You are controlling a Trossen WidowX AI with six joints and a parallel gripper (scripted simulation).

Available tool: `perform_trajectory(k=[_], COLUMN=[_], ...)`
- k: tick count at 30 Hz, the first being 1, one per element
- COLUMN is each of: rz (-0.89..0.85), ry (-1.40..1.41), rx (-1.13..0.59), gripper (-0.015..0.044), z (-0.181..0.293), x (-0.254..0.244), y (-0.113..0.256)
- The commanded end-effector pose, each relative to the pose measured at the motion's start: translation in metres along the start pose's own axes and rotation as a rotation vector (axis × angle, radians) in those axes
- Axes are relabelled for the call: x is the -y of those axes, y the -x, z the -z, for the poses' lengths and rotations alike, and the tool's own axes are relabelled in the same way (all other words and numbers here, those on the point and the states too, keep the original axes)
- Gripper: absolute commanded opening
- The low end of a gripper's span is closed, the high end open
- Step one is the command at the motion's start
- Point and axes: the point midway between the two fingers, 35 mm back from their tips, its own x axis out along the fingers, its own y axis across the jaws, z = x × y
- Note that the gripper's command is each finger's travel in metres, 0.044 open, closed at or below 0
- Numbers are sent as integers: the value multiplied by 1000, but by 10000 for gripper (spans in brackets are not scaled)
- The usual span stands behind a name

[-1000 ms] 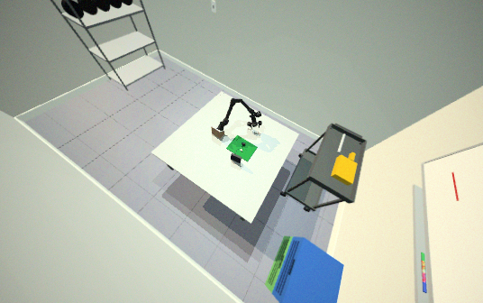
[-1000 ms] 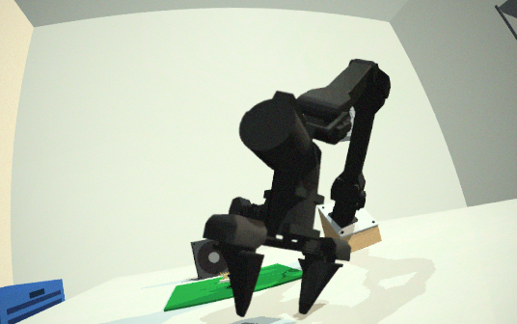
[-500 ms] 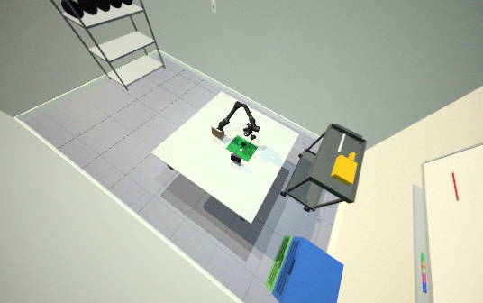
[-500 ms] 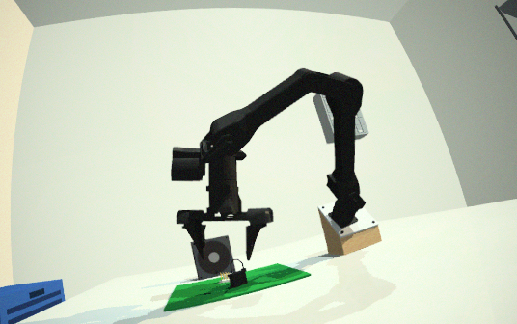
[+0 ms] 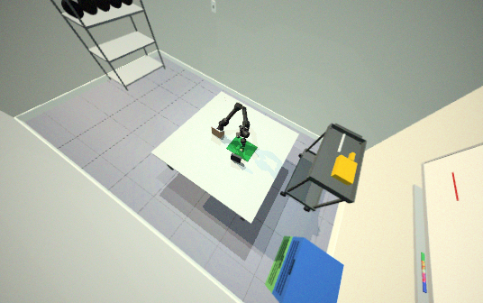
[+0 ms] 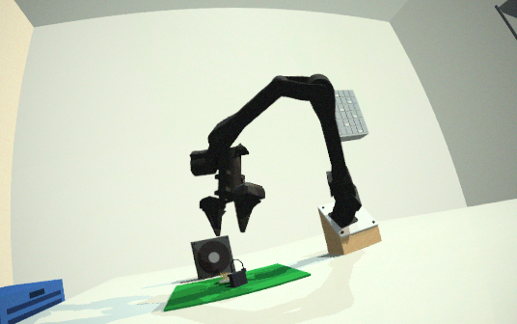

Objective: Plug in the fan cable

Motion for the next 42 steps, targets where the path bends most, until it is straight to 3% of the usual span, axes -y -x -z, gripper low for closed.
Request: perform_trajectory(k=[1, 6, 40, 42], rz=[12, 16, 17, 11], ry=[-12, -12, -12, -4], rx=[1, -1, -3, -2], gripper=[440, 440, 440, 387], z=[-5, -16, -25, -23], x=[1, 3, 5, 4], y=[-19, -58, -97, -95])
